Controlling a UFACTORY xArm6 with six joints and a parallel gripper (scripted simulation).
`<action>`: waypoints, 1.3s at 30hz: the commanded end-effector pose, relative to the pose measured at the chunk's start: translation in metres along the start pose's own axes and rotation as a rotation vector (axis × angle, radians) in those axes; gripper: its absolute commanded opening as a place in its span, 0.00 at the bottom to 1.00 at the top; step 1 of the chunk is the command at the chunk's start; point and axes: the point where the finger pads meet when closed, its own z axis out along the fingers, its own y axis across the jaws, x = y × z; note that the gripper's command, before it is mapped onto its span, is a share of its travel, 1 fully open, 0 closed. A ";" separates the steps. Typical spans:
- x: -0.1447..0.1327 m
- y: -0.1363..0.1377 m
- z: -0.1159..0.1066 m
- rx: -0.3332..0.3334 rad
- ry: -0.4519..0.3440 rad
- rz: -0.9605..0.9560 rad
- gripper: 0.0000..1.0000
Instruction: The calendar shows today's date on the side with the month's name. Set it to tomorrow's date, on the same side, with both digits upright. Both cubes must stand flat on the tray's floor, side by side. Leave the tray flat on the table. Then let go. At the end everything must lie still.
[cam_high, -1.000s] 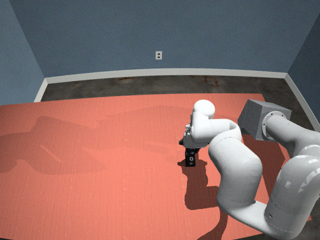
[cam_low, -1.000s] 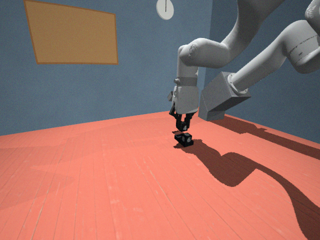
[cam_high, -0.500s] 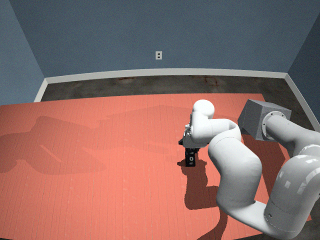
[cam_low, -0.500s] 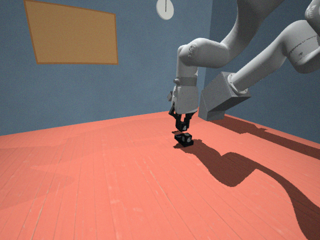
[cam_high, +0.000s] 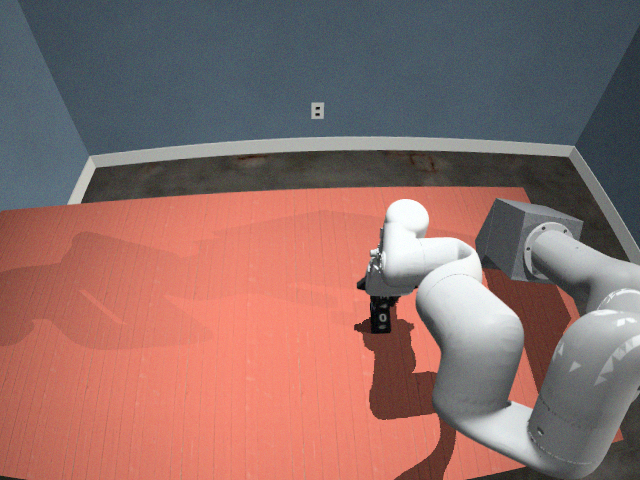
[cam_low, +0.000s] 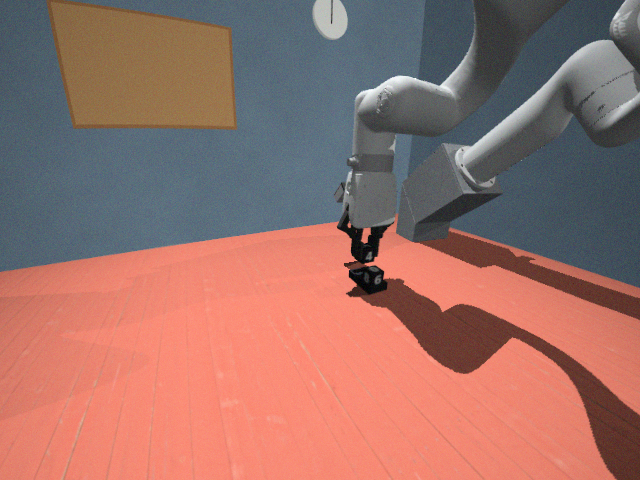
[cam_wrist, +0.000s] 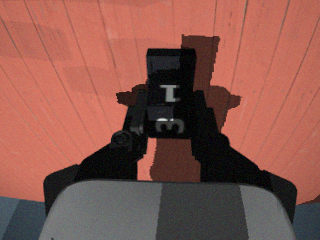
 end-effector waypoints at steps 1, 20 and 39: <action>0.000 -0.001 -0.001 0.002 0.001 0.000 0.29; 0.000 -0.001 0.003 0.002 0.001 0.000 0.29; 0.000 -0.001 0.017 0.002 0.001 0.000 0.29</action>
